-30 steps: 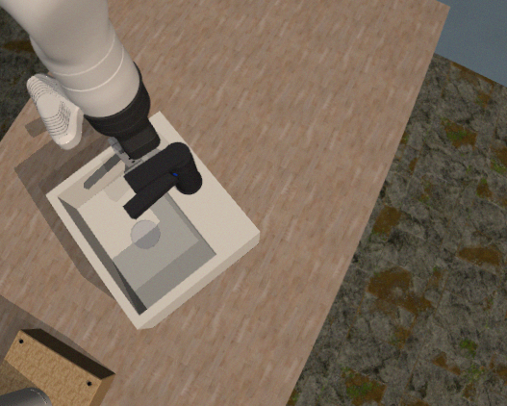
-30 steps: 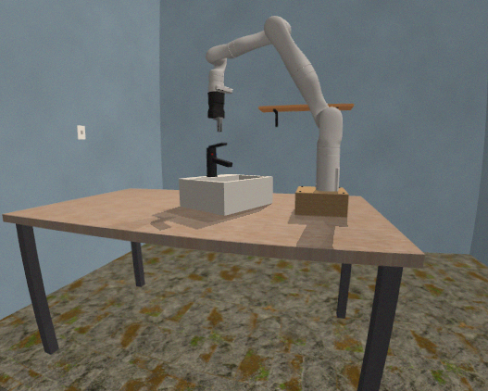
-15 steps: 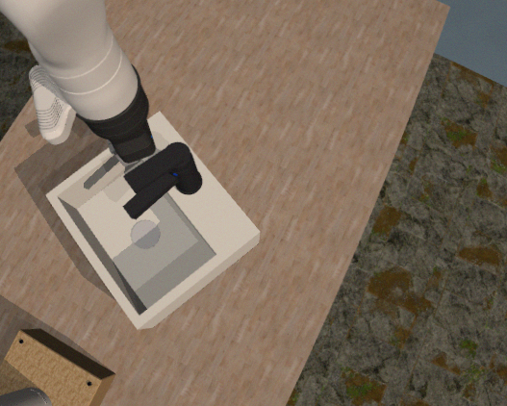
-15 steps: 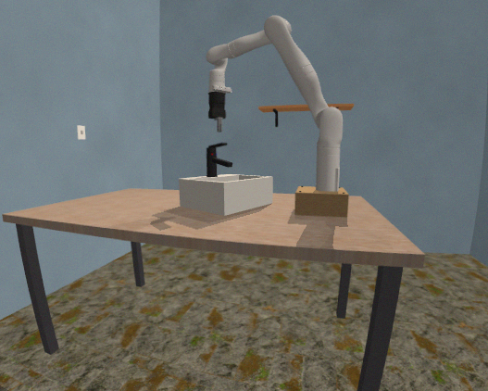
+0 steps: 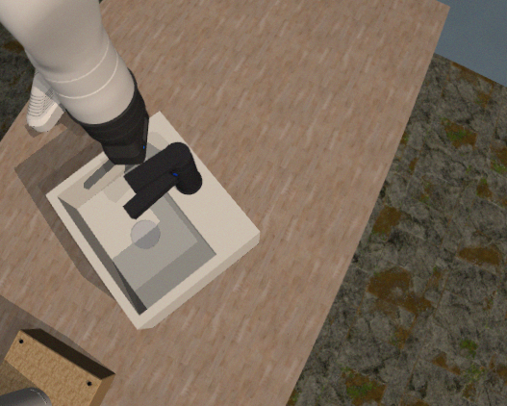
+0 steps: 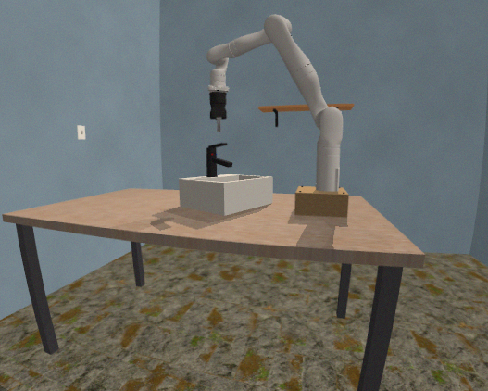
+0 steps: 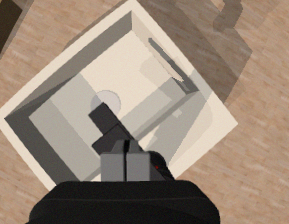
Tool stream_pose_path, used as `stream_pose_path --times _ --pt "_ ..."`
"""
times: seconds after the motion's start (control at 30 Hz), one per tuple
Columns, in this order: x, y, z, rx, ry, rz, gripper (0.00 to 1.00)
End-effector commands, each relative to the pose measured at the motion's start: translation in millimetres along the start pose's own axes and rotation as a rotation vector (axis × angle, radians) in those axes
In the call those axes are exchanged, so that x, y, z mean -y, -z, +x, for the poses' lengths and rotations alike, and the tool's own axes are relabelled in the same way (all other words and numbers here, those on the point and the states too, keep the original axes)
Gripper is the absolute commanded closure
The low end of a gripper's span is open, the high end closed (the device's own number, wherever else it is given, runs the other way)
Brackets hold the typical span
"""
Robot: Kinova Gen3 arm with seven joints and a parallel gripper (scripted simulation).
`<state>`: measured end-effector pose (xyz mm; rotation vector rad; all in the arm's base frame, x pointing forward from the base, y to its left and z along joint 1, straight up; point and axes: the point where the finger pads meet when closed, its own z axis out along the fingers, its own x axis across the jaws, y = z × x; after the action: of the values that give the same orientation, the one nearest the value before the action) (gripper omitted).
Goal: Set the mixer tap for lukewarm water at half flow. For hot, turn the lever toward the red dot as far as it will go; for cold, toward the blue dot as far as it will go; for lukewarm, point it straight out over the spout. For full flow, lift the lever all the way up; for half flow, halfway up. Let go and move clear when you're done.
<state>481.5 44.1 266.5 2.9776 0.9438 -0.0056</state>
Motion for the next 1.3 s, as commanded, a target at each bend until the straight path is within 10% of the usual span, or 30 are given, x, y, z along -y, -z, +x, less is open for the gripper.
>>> stream_pose_path --times 0.0,1.27 --pt "6.7 -0.9 -0.2 0.01 -0.095 0.008 1.0" --pt "1.0 2.0 5.8 0.02 -1.388 -0.003 1.0"
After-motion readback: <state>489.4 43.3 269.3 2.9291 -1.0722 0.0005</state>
